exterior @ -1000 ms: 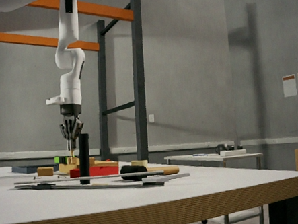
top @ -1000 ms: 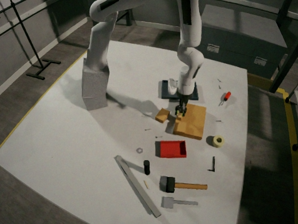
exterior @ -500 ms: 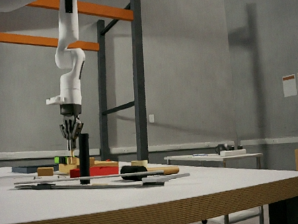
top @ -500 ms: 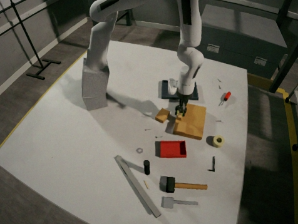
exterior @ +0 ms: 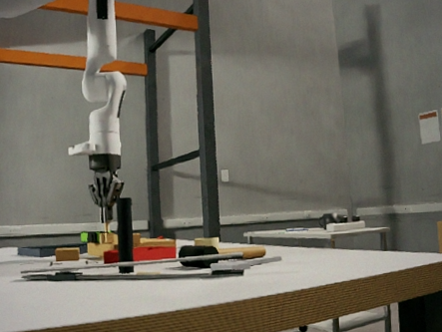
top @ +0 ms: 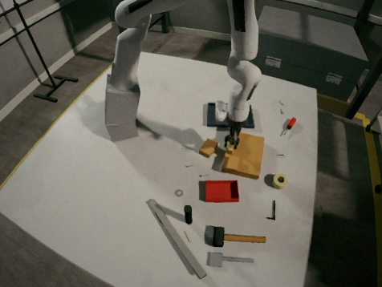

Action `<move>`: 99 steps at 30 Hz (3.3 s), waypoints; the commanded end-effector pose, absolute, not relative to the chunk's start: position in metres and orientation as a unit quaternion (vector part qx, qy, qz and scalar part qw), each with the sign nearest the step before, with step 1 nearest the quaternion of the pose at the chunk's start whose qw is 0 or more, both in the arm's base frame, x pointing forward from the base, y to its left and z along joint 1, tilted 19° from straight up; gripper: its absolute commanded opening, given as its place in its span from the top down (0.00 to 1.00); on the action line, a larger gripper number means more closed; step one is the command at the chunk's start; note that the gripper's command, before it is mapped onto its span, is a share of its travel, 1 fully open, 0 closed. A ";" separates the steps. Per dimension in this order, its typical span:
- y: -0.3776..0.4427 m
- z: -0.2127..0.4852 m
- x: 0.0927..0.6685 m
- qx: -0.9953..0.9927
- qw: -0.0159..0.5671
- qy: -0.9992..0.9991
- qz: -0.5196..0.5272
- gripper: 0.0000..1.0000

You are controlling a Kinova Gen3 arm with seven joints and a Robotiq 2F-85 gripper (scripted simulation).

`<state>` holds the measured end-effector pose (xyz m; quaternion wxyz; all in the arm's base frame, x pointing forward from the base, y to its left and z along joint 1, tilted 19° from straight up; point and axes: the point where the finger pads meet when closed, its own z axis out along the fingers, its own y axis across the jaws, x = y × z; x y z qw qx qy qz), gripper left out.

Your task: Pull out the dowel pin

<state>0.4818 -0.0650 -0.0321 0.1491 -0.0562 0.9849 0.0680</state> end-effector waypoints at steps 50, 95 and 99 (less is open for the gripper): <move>-0.065 -0.031 0.482 -0.055 0.150 0.985 0.068 0.90; -0.066 -0.028 0.481 0.019 0.144 0.986 0.079 0.90; -0.066 -0.027 0.481 0.040 0.142 0.986 0.082 0.90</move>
